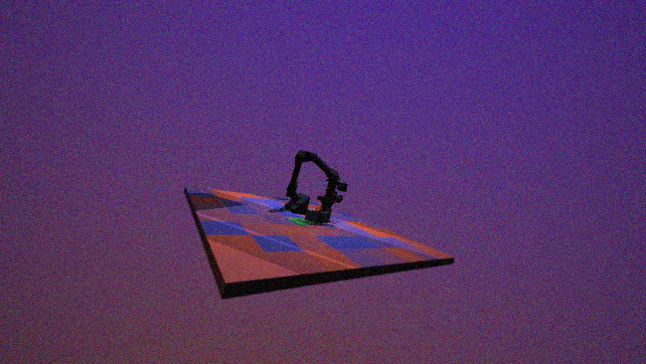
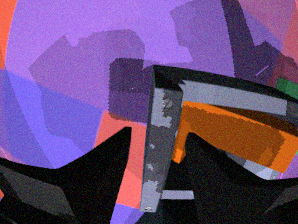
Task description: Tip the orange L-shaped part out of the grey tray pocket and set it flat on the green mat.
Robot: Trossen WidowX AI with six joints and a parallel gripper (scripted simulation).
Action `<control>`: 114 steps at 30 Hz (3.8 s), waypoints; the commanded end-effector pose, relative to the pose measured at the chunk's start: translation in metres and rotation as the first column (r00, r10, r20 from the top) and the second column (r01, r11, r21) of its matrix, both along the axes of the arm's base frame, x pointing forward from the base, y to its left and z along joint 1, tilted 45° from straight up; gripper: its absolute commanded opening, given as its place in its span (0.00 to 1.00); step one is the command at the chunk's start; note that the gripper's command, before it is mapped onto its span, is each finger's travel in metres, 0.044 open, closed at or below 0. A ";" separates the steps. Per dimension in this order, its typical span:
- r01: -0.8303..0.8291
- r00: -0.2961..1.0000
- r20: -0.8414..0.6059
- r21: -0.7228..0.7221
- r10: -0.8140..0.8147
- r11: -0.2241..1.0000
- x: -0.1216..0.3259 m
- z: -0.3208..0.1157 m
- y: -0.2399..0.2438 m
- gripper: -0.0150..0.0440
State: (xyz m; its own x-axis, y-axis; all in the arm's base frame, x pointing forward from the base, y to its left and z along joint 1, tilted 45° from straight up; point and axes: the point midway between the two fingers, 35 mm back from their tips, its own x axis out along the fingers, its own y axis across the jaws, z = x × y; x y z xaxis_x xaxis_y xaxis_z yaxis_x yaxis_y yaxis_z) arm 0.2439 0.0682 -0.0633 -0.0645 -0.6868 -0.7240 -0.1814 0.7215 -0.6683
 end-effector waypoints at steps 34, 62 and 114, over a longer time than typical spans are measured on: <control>-0.003 1.000 0.001 -0.001 0.003 1.000 -0.002 -0.018 -0.017 0.56; 0.001 1.000 -0.012 -0.008 -0.001 1.000 0.003 0.059 0.055 0.56; 0.774 0.012 0.741 0.418 -0.671 0.476 0.028 0.108 0.001 0.73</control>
